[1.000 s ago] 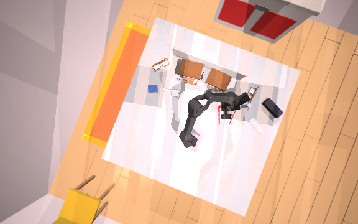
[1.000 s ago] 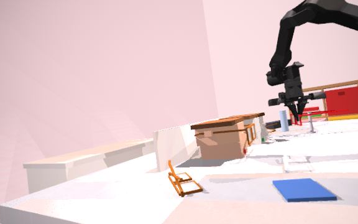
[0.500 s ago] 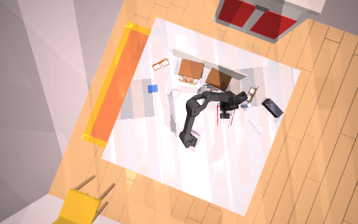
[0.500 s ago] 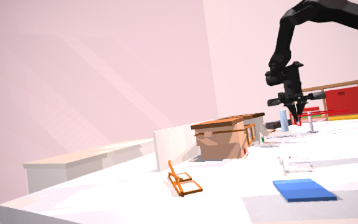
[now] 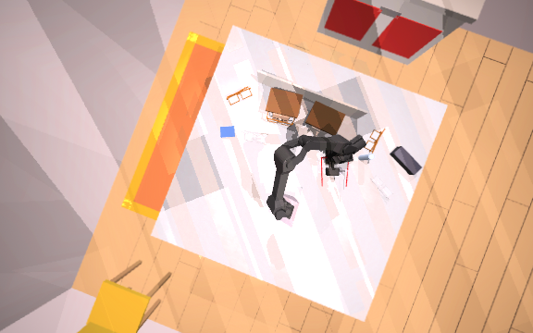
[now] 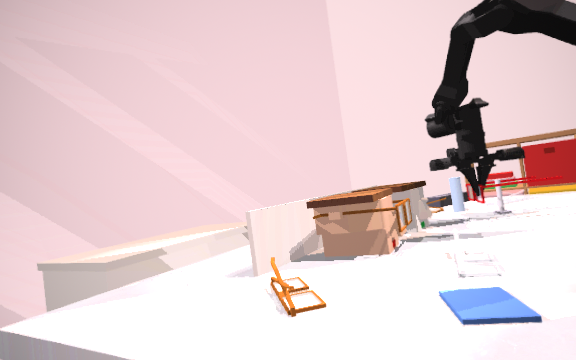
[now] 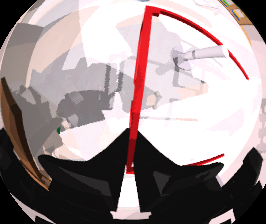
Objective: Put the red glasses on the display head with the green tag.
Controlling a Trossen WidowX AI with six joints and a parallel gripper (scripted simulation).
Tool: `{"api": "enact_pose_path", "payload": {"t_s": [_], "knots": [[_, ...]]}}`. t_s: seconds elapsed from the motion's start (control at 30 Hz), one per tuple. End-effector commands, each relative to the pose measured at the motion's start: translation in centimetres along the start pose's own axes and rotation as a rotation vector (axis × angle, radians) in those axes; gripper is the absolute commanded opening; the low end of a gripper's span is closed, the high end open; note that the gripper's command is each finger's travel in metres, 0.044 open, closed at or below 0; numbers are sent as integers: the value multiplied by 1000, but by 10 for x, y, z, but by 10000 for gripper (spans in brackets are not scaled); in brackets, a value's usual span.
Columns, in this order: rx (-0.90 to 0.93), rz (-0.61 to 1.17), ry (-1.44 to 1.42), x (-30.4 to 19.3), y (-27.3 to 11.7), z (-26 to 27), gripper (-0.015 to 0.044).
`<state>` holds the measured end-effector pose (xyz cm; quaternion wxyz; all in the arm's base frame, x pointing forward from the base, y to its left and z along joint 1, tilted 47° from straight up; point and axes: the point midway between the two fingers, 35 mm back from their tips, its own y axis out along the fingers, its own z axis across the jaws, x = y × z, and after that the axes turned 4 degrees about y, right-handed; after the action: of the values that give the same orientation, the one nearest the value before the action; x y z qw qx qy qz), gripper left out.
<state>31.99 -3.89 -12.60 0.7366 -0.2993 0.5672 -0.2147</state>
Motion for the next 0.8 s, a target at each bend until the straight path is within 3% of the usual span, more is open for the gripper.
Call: {"api": "enact_pose_path", "payload": {"t_s": [0.0,0.77], "knots": [[8,-1,-2,-5,-2,2,0],[8,-1,-2,-5,-2,2,0]]}}
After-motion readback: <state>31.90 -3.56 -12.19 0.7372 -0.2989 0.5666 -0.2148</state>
